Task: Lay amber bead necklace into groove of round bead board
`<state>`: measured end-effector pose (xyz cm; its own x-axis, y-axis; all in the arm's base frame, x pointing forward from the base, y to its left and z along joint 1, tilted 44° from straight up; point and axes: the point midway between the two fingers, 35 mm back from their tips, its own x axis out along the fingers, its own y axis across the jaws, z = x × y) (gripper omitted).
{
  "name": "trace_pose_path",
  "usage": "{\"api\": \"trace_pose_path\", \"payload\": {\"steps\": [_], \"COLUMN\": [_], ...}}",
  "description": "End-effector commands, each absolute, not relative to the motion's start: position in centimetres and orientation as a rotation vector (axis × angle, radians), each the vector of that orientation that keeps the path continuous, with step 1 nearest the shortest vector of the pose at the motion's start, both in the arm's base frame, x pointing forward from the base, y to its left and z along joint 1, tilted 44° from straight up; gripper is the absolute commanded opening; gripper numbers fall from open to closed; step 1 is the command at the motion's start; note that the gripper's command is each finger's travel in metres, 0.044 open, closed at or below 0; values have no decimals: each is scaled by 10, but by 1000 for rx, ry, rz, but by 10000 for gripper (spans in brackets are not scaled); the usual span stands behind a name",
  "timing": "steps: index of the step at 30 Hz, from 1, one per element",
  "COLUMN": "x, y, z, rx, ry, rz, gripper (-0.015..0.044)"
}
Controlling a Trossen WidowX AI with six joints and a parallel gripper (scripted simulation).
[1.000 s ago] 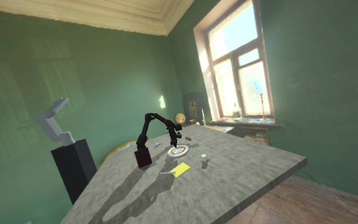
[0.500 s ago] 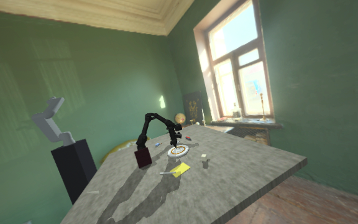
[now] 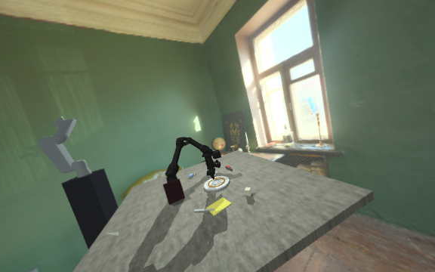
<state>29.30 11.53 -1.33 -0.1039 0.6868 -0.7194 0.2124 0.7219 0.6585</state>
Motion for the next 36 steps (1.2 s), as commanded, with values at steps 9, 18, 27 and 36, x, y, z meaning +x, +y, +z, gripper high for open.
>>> {"api": "trace_pose_path", "payload": {"steps": [9,18,27,36], "x": [294,294,294,294], "y": [116,120,120,117], "z": [-8,-12,-12,-9], "rx": [731,724,724,730], "ry": [1660,1657,1657,1661], "rz": [470,472,472,469], "gripper": [0,26,263,440]}}
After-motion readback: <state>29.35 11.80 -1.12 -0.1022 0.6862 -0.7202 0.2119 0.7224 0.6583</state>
